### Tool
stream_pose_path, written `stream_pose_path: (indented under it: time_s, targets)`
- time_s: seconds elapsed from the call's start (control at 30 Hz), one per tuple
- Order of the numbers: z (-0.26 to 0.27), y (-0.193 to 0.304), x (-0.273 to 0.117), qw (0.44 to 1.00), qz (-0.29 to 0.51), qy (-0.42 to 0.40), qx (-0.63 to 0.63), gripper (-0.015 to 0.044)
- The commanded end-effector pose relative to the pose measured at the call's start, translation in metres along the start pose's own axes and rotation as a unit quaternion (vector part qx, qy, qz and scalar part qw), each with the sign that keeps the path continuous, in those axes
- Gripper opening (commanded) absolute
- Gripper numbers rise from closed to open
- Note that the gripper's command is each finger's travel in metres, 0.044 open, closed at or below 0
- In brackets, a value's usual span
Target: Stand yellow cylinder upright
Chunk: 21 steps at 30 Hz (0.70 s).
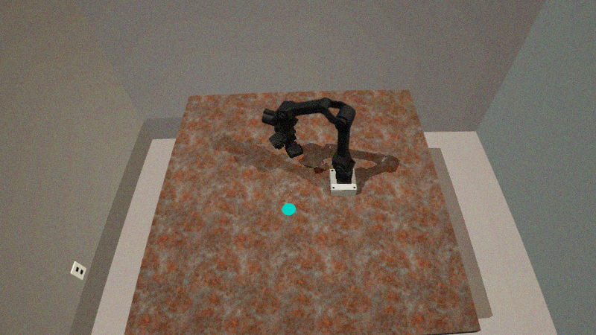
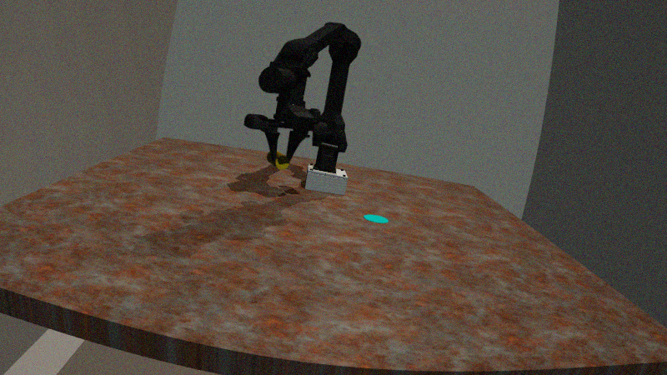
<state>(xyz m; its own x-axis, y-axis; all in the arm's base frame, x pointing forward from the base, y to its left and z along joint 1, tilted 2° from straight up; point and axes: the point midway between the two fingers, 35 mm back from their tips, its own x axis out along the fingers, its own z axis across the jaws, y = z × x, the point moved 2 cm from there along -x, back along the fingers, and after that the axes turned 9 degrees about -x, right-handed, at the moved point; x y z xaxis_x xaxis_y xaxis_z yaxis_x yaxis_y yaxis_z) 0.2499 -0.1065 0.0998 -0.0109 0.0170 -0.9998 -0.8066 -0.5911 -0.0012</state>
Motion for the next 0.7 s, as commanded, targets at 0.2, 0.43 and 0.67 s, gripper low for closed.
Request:
stream_pose_path:
  time_s: [0.2, 0.43, 0.67]
  targets:
    - [0.003, 0.001, -0.026, 1.0, -0.003, 0.003, 0.0, 0.0105]
    - [0.011, -0.014, -0.028, 1.0, -0.004, 0.006, -0.026, 0.0105]
    - [0.023, -0.032, -0.03, 0.998, -0.006, 0.01, -0.06, 0.0105]
